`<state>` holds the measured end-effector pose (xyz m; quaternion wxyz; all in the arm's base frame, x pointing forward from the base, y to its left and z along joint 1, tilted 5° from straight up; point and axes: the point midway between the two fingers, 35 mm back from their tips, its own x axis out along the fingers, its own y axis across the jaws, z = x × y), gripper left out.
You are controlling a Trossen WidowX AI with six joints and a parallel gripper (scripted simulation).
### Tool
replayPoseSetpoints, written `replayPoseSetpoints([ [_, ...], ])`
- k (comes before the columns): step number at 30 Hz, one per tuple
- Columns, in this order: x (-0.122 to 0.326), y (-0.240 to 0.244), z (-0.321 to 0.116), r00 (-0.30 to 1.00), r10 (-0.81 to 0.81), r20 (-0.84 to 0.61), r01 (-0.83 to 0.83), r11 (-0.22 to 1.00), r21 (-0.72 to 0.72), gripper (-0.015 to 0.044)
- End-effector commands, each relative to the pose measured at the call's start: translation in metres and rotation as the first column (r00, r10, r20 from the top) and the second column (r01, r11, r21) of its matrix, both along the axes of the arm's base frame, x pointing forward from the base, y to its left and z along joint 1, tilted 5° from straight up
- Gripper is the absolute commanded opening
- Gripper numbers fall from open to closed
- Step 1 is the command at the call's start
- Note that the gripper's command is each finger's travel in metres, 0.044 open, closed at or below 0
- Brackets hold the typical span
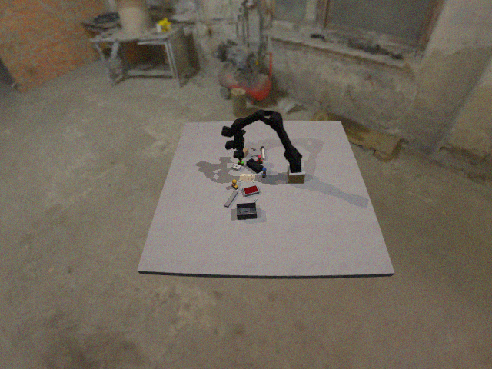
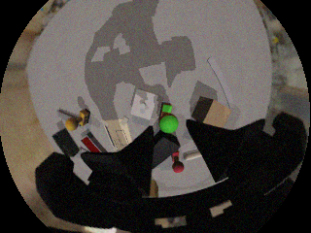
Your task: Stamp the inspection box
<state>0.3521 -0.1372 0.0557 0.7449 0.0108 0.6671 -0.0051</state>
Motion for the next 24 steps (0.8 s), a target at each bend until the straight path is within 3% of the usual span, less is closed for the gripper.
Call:
replayPoseSetpoints([
  [1, 0.0, -0.001, -0.006, 1.0, 0.001, -0.003, -0.001, 1.0, -0.005, 0.0226],
  [24, 0.002, 0.0, -0.043, 1.0, 0.001, -0.003, -0.001, 1.0, -0.005, 0.0226],
])
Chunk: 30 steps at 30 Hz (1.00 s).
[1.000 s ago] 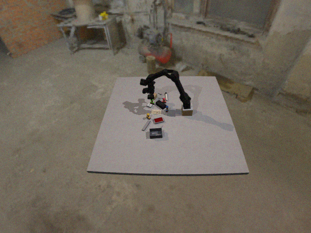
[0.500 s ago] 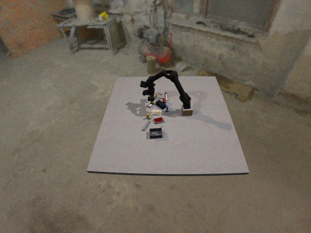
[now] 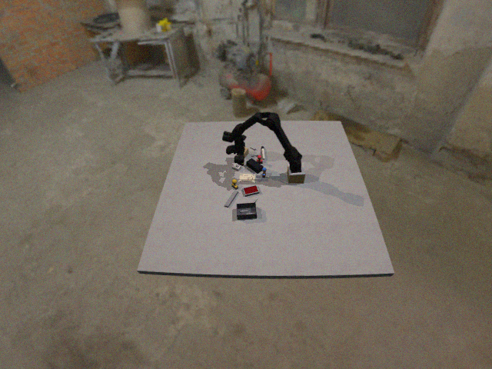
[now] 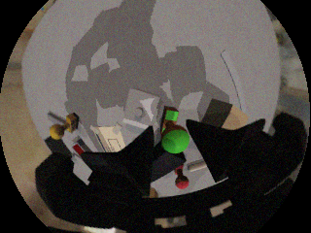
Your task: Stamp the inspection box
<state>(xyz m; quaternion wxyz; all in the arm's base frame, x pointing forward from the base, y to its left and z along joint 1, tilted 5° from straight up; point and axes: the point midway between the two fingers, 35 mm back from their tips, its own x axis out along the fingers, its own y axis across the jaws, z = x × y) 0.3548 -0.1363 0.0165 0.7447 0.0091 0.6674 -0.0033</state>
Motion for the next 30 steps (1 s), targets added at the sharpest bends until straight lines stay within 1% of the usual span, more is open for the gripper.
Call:
replayPoseSetpoints([
  [1, -0.0006, -0.0005, -0.0038, 1.0, -0.004, -0.002, 0.004, 1.0, -0.004, 0.0226],
  [4, -0.0001, 0.0001, -0.0013, 1.0, 0.0, -0.001, 0.0, 1.0, 0.0, 0.0148],
  [14, -0.0001, 0.0001, -0.0013, 1.0, 0.0, -0.001, 0.0, 1.0, 0.0, 0.0081],
  [17, -0.0002, 0.0001, -0.0006, 1.0, 0.0, -0.001, 0.0, 1.0, 0.0, 0.0002],
  [30, -0.0003, -0.0002, 0.0057, 1.0, 0.0, 0.0, 0.0, 1.0, 0.001, 0.0],
])
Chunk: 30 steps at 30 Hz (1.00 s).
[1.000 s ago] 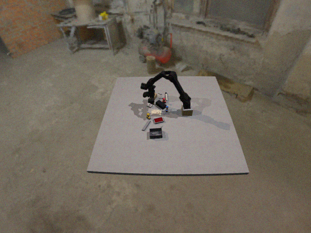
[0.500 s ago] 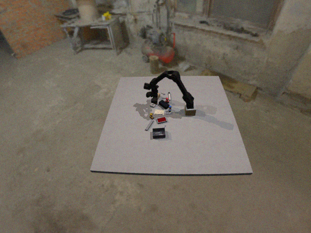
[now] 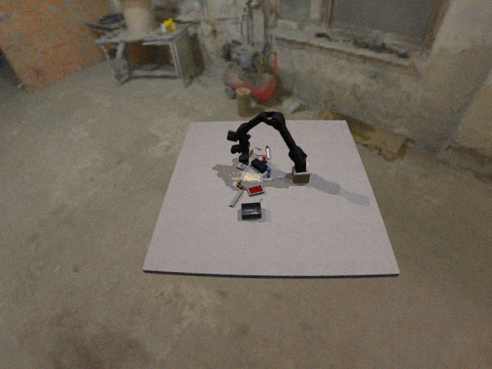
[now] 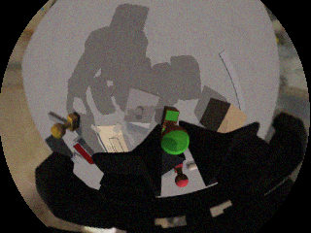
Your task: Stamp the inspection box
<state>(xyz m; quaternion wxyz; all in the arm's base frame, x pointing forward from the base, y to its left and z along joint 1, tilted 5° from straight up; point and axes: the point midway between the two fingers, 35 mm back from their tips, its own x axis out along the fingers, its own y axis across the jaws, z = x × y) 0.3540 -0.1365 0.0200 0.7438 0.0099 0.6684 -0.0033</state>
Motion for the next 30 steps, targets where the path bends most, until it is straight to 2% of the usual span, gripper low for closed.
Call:
replayPoseSetpoints([
  [1, 0.0, 0.0, 0.003, 1.0, 0.001, 0.002, -0.001, 1.0, 0.0, 0.0],
  [30, 0.0, -0.001, 0.017, 1.0, 0.002, 0.003, -0.002, 1.0, 0.003, 0.0],
])
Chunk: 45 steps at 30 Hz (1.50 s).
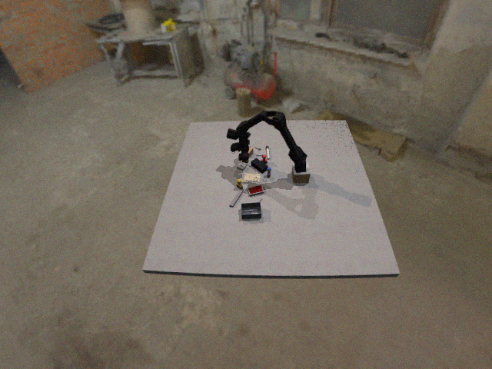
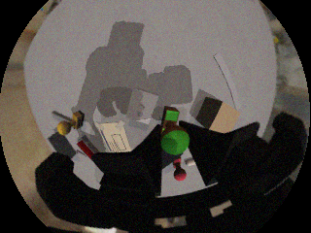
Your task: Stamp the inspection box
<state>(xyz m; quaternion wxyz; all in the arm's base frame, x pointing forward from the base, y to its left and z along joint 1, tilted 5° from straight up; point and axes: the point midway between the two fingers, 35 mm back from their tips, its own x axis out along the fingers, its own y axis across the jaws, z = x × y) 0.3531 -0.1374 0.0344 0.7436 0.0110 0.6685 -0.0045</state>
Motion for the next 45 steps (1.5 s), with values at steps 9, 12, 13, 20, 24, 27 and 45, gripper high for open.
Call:
replayPoseSetpoints([
  [9, 0.0, 0.0, 0.007, 1.0, 0.005, 0.004, -0.005, 1.0, 0.003, 0.0],
  [12, 0.0, 0.0, 0.008, 1.0, 0.005, 0.004, -0.005, 1.0, 0.003, 0.0],
  [13, 0.0, 0.0, 0.009, 1.0, 0.005, 0.004, -0.005, 1.0, 0.003, 0.0],
  [20, 0.0, 0.0, 0.012, 1.0, 0.005, 0.004, -0.005, 1.0, 0.004, 0.0],
  [24, -0.001, 0.0, 0.014, 1.0, 0.005, 0.004, -0.005, 1.0, 0.004, 0.0],
  [27, -0.001, 0.0, 0.015, 1.0, 0.005, 0.004, -0.005, 1.0, 0.004, 0.0],
  [45, -0.002, 0.0, 0.024, 1.0, 0.005, 0.005, -0.005, 1.0, 0.006, 0.0],
])
